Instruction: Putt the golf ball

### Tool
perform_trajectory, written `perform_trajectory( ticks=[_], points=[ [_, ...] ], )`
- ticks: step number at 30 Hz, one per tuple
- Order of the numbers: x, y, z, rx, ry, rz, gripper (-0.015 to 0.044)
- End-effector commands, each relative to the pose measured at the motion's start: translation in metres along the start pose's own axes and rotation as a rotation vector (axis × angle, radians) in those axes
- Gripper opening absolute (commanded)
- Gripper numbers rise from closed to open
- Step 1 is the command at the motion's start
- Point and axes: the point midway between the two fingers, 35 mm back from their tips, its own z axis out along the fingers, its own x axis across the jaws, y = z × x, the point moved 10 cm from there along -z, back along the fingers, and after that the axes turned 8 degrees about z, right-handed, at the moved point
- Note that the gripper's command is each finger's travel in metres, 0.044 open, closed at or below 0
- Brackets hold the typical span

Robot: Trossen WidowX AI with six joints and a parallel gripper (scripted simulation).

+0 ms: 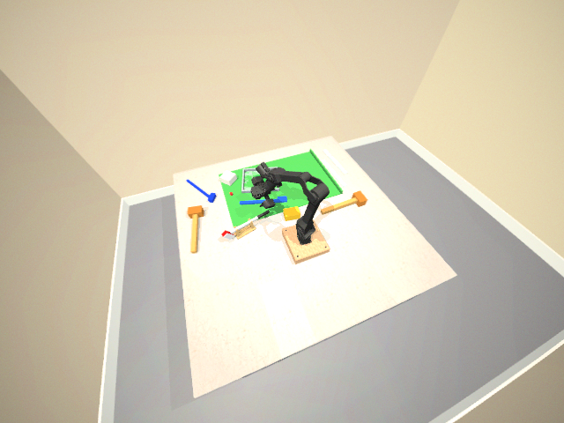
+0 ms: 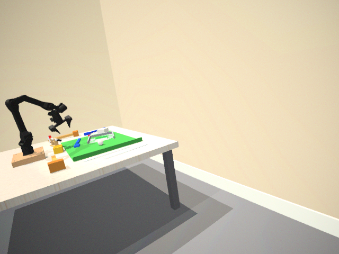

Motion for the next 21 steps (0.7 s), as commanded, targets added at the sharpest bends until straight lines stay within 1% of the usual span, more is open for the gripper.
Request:
perform_trajectory(
  ticks=[1,9,15,21],
  points=[
    [0.020,0.005,0.014,0.197,0.357,-0.009,0.0440],
    [0.023,0.006,0.015,0.197,0.357,-0.009,0.0440],
    [0.029,-0.003,0.033,0.197,0.357,-0.009,0.0440],
    [0.031,-0.005,0.037,0.197,0.357,-0.009,0.0440]
  ],
)
